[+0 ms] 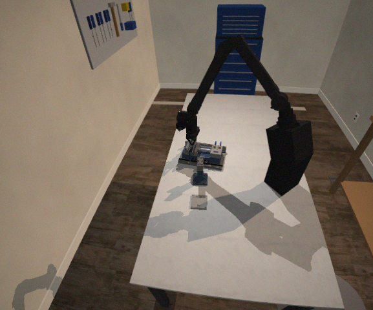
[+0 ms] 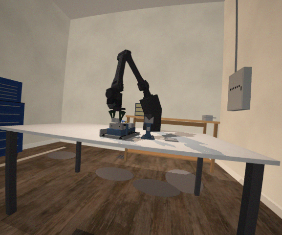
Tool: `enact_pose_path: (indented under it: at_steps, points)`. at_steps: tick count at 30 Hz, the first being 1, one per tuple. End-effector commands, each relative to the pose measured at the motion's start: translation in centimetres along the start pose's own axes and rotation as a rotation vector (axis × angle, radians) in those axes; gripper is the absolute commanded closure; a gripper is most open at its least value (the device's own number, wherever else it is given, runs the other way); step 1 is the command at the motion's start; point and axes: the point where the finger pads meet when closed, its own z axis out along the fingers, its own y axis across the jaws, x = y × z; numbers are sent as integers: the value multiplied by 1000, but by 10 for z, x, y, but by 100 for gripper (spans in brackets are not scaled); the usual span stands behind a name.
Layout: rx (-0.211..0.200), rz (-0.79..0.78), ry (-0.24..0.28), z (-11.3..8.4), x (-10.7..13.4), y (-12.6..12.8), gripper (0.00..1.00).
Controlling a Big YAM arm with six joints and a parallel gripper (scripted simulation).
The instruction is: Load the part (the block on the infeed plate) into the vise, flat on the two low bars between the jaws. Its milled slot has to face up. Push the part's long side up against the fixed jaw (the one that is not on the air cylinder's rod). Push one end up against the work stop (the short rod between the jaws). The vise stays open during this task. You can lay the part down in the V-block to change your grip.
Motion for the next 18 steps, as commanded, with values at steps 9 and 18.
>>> enact_pose_path:
  at_steps: [9,18]
  points:
    - [-1,-4,-4,4,-9,-4,100]
    - [1,-4,-14,6,-12,-4,100]
